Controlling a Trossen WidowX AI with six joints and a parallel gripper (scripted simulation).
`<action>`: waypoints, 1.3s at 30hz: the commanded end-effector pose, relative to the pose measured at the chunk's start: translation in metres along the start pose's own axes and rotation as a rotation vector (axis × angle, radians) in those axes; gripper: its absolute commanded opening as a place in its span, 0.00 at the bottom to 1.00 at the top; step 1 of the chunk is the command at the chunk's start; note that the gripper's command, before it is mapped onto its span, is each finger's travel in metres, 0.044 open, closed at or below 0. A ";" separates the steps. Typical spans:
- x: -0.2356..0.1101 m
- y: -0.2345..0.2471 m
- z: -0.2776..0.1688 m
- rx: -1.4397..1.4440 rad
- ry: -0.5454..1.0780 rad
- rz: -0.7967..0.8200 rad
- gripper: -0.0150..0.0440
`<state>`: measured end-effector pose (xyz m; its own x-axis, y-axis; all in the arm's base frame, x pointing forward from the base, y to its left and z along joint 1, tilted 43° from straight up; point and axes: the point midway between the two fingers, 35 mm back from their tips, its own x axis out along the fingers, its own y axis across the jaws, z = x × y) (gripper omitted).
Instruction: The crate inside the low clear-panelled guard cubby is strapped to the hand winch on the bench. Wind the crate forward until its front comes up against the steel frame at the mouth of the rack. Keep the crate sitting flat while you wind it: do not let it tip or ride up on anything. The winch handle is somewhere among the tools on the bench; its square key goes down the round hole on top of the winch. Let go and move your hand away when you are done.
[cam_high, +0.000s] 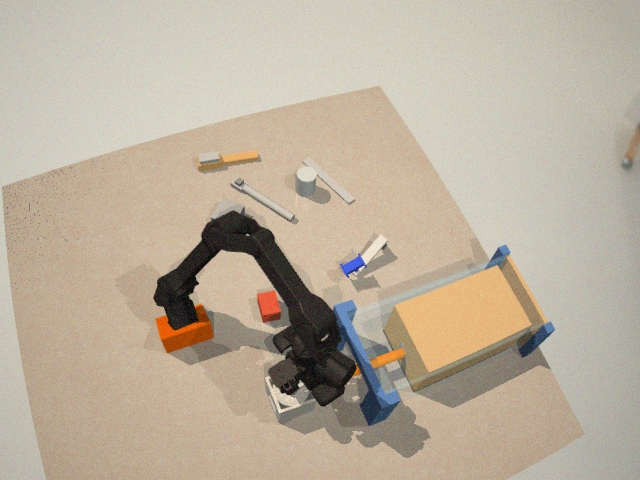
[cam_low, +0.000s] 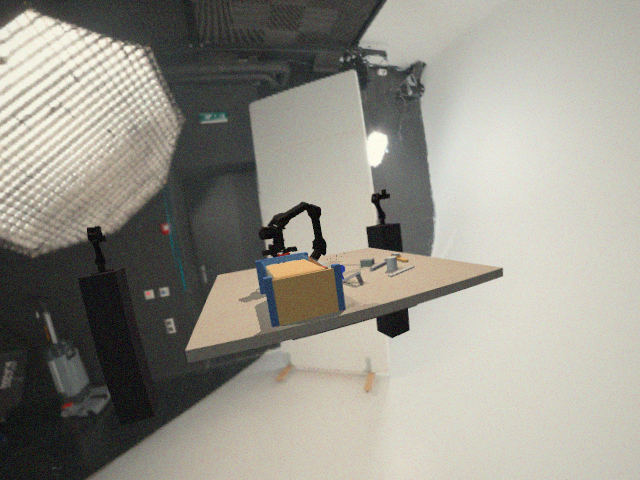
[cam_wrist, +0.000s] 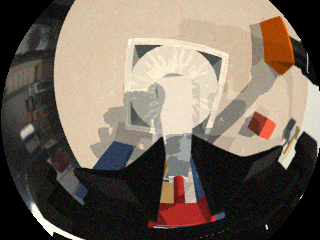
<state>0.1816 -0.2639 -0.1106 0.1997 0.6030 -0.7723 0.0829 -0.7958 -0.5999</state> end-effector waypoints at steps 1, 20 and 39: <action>0.004 -0.002 0.001 -0.054 -0.001 -0.008 0.25; 0.004 -0.004 0.001 -0.099 0.001 -0.012 0.25; 0.004 0.000 0.001 -0.012 -0.003 -0.005 0.25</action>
<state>0.1808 -0.2622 -0.1098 0.2027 0.6046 -0.7703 0.1077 -0.7956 -0.5962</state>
